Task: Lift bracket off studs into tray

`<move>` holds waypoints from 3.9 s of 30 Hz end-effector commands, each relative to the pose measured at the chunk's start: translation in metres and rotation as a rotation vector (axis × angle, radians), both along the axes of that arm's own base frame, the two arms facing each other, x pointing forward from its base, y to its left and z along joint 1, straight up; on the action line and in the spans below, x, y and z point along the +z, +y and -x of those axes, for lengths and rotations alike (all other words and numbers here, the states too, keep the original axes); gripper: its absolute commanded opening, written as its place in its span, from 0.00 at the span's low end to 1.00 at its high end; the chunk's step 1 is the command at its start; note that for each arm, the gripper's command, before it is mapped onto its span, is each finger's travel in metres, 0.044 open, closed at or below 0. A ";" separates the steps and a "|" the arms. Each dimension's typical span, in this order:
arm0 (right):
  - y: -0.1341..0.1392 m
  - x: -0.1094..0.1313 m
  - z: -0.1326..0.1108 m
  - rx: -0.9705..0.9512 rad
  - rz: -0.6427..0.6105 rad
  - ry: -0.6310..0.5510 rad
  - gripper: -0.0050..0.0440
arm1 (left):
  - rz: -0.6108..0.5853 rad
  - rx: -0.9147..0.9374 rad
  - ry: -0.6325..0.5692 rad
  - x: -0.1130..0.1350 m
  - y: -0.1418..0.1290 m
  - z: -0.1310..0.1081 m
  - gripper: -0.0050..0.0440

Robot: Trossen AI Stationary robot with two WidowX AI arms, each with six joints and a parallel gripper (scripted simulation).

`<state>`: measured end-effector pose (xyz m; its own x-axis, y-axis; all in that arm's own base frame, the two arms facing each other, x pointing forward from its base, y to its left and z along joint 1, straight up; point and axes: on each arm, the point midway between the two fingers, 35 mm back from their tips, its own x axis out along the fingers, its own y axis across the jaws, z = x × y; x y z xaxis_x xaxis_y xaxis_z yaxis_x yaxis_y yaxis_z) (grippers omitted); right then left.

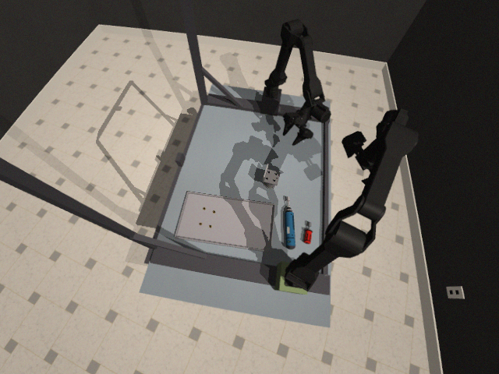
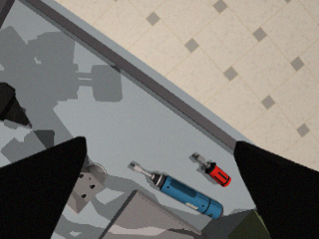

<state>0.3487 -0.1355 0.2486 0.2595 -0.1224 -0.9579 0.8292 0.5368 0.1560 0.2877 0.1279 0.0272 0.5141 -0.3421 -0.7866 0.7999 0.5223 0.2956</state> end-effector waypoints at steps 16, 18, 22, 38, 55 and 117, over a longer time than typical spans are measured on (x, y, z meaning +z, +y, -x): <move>0.119 -0.078 -0.024 0.616 0.101 -0.044 1.00 | 0.004 0.571 -0.085 0.152 -0.059 -0.009 1.00; 0.133 -0.093 -0.028 0.694 0.108 -0.035 1.00 | 0.041 0.638 -0.110 0.165 -0.066 -0.004 1.00; 0.164 -0.116 -0.035 0.853 0.132 -0.040 1.00 | 0.135 0.769 -0.162 0.190 -0.077 0.006 1.00; 0.244 -0.166 -0.059 1.267 0.208 -0.077 1.00 | 0.473 1.058 -0.293 0.244 -0.099 0.044 1.00; 0.246 -0.168 -0.060 1.248 0.194 -0.061 0.80 | 0.463 1.060 -0.275 0.237 -0.098 0.042 1.00; 0.292 -0.246 -0.088 0.882 0.005 0.262 0.25 | 0.463 1.060 -0.275 0.237 -0.098 0.042 1.00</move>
